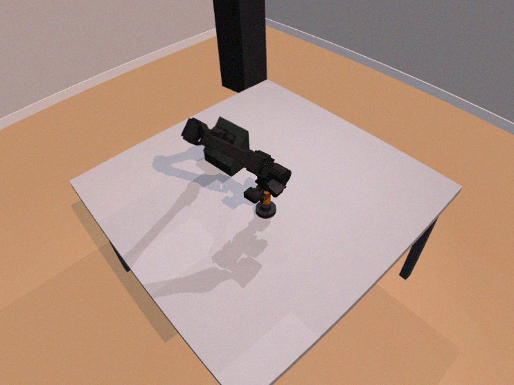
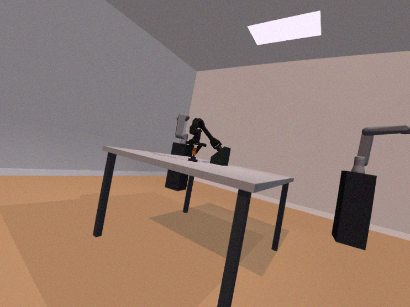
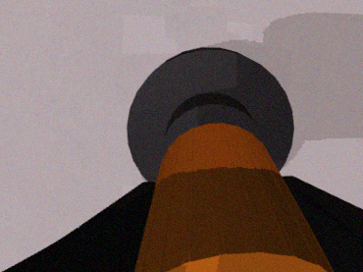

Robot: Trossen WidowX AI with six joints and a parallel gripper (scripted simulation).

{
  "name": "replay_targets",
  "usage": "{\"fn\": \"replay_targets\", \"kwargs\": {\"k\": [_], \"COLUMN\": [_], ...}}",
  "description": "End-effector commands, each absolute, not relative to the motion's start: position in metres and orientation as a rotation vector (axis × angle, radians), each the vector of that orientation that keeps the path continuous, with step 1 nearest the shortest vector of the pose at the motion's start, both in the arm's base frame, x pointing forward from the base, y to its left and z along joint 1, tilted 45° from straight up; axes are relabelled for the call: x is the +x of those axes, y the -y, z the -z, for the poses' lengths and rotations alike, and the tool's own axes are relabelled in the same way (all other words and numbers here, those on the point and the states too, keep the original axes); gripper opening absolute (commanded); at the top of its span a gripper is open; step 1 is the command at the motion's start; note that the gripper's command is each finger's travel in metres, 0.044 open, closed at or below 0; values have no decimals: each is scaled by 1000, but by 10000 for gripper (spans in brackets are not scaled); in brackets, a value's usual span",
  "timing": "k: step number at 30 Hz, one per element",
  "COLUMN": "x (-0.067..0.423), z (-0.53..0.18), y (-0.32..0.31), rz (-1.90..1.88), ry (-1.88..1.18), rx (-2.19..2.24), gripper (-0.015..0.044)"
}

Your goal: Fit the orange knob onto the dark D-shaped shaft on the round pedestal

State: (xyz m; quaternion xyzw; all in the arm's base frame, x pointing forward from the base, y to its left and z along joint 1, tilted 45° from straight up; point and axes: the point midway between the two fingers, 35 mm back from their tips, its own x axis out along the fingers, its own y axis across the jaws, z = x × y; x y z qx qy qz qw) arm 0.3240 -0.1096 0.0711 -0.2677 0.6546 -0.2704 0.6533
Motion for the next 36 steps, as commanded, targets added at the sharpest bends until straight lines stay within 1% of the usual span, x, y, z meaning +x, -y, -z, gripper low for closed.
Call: {"fn": "replay_targets", "kwargs": {"k": [1,18,25,36], "x": [326,323,320,322], "z": [-71,-73,-71,-70], "y": [111,108,107,108], "rz": [616,616,472,464], "ry": [-1476,-1476,-1549,-1552], "rx": [-608,-608,-761,-769], "gripper": [0,0,0,0]}}
